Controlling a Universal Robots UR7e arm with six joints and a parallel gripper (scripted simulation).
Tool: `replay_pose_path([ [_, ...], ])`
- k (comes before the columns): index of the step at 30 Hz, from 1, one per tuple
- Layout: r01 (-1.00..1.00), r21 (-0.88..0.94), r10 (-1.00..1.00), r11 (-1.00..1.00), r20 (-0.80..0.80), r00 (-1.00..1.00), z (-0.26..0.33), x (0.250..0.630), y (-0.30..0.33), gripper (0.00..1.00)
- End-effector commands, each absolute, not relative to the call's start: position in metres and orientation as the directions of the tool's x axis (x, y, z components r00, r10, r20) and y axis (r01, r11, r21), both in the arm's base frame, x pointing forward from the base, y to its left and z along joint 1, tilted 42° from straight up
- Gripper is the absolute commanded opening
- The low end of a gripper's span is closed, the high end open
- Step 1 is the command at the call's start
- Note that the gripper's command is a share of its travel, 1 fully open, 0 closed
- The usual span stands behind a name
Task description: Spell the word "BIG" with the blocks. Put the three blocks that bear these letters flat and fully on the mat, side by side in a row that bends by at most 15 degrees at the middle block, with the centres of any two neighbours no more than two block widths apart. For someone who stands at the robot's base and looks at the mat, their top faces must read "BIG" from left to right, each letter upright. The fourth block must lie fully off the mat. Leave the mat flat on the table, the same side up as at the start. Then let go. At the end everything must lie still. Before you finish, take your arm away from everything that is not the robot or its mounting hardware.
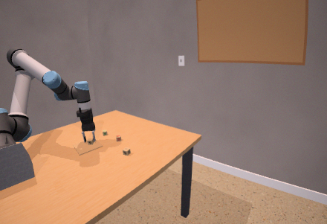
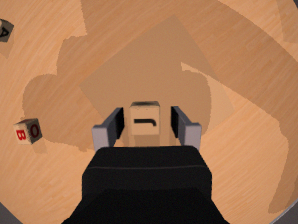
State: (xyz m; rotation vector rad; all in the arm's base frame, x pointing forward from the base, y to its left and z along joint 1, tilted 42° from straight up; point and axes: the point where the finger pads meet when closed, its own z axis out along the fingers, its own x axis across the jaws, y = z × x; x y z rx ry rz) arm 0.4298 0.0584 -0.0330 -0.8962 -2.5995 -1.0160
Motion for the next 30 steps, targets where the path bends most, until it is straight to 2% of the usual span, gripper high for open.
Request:
replay_pose_path([
  [1, 0.609, 0.545, 0.465, 0.577, 0.394, -0.793, -0.0411, 0.4302, 0.0660, 1.00],
  [30, 0.608, 0.545, 0.467, 0.577, 0.390, -0.794, -0.0435, 0.4322, 0.0671, 1.00],
])
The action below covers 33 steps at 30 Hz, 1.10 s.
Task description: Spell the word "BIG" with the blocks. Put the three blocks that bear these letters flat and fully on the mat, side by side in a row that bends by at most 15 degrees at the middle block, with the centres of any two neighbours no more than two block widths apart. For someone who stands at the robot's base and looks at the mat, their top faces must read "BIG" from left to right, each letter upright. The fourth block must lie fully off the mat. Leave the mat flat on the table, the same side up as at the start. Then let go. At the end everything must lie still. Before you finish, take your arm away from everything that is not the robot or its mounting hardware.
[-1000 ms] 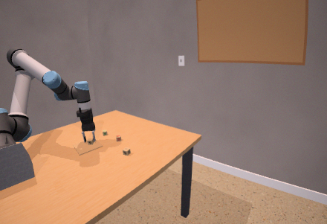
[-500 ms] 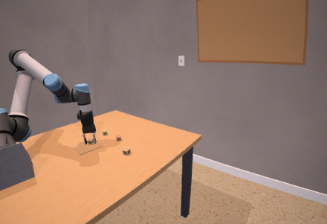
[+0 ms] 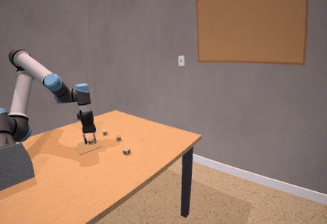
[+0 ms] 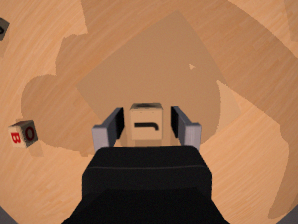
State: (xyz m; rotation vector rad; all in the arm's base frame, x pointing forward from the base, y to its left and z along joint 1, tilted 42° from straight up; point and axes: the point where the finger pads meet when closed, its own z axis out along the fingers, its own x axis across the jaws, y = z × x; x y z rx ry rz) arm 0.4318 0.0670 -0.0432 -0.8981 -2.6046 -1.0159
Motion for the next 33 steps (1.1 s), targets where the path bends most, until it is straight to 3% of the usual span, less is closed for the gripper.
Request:
replay_pose_path([
  [1, 0.608, 0.545, 0.467, 0.577, 0.390, -0.794, -0.0435, 0.4322, 0.0671, 1.00],
  [13, 0.608, 0.545, 0.467, 0.577, 0.390, -0.794, -0.0435, 0.4322, 0.0671, 1.00],
  [14, 0.608, 0.545, 0.467, 0.577, 0.390, -0.794, -0.0435, 0.4322, 0.0671, 0.87],
  [30, 0.608, 0.545, 0.467, 0.577, 0.390, -0.794, -0.0435, 0.4322, 0.0671, 0.87],
  [31, 0.608, 0.545, 0.467, 0.577, 0.390, -0.794, -0.0435, 0.4322, 0.0671, 0.57],
  [33, 0.608, 0.545, 0.467, 0.577, 0.390, -0.794, -0.0435, 0.4322, 0.0671, 0.57],
])
